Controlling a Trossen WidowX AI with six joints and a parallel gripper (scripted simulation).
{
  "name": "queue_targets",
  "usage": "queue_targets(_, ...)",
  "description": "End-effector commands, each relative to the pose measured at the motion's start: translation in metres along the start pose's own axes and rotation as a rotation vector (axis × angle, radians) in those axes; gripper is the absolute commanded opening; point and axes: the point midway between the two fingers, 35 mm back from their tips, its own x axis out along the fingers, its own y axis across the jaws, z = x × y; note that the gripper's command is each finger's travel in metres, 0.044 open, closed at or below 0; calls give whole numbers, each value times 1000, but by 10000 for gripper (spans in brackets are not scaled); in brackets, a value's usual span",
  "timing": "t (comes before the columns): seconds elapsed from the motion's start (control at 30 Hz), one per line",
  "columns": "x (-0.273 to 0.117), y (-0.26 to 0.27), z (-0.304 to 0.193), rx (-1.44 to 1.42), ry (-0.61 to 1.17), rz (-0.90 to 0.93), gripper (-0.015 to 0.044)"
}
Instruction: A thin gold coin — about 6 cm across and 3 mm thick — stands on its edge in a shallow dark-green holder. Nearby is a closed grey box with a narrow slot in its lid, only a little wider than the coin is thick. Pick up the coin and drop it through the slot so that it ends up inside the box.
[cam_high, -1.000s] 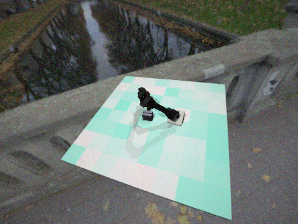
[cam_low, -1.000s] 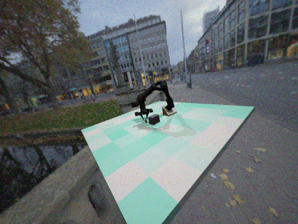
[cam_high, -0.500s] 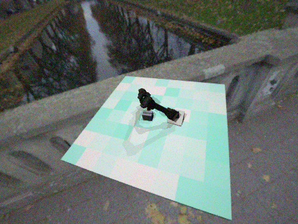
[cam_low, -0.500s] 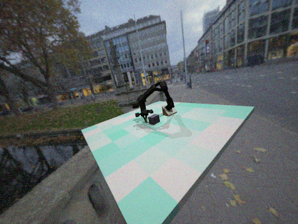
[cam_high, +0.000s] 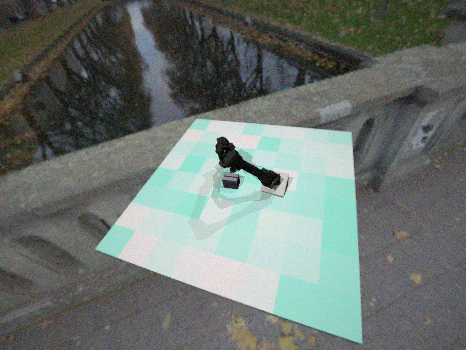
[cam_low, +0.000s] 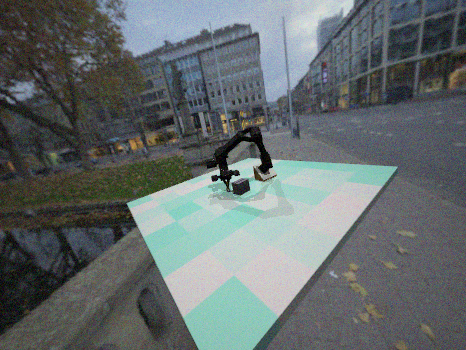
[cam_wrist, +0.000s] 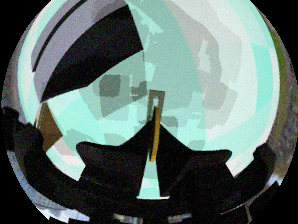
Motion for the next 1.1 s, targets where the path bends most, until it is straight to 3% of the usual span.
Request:
queue_targets(0.0,-11,-4,-1,-5,6,-11,0)
queue_targets(1.07,-86,0,-1,1,6,-10,0)
